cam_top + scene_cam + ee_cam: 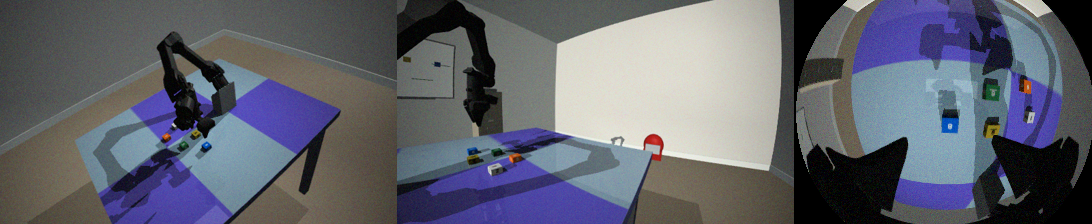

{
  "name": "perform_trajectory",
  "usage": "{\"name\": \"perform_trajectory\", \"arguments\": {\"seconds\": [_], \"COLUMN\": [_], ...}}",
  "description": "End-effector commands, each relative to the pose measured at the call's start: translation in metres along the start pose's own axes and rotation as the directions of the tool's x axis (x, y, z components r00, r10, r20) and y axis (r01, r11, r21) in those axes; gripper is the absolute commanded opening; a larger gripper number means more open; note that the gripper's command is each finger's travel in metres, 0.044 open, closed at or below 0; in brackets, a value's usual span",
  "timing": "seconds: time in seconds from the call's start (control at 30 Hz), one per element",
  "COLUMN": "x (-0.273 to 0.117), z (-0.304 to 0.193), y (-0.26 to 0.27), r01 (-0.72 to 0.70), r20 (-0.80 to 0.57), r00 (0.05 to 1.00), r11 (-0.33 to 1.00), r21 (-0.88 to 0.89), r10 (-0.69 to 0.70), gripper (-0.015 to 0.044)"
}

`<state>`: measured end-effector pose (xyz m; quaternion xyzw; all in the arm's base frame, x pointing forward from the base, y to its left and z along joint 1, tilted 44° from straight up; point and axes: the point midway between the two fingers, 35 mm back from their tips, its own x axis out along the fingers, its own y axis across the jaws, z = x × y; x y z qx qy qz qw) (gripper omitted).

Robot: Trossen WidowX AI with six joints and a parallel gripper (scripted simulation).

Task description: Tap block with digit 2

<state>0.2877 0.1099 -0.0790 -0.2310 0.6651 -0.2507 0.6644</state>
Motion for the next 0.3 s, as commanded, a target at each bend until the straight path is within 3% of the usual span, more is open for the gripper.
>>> {"name": "perform_trajectory", "arguments": {"seconds": [0.0,0.27], "x": [-0.006,-0.006], "z": [-0.029,-0.036], "y": [0.047,0.058], "r01": [0.043,0.056], "r20": [-0.014,-0.014], "r00": [0.999,0.998], "r11": [0.999,0.998], "r21": [0.016,0.022], "r10": [-0.043,-0.056], "gripper": [0.0400,0.0400]}}
